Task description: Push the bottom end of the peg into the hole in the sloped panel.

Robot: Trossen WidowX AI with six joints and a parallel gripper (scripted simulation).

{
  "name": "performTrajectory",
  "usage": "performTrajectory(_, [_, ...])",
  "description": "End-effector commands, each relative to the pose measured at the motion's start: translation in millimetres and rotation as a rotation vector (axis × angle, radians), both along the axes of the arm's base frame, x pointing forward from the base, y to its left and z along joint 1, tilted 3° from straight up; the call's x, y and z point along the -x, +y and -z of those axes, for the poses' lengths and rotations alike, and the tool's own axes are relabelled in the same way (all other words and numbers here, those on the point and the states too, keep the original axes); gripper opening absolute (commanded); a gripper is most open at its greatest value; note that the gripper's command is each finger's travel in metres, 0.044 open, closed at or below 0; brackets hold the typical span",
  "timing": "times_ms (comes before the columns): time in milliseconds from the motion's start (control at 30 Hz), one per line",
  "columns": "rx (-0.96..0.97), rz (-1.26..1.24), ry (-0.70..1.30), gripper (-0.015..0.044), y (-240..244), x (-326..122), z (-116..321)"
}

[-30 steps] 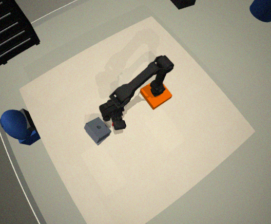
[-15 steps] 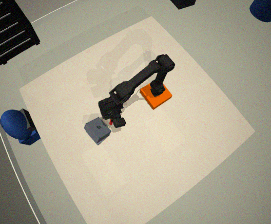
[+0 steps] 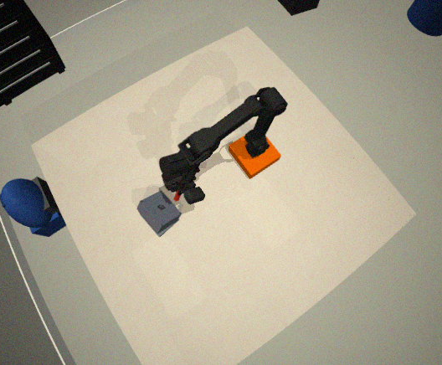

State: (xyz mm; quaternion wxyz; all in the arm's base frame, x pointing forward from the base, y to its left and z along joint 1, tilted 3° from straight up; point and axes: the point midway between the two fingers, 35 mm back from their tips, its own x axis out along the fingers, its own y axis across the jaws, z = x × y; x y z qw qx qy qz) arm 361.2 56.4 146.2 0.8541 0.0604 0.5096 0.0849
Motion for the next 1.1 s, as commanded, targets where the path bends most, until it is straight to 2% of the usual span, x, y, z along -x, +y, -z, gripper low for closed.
performTrajectory(0, [0.013, -0.03, -0.023, 0.0, -4, 1, 0])
performTrajectory(433, [0.054, -0.093, -0.087, 0.0, -13, -4, -4])
performTrajectory(1067, [0.1, -0.152, -0.15, 0.0, -16, -29, 19])
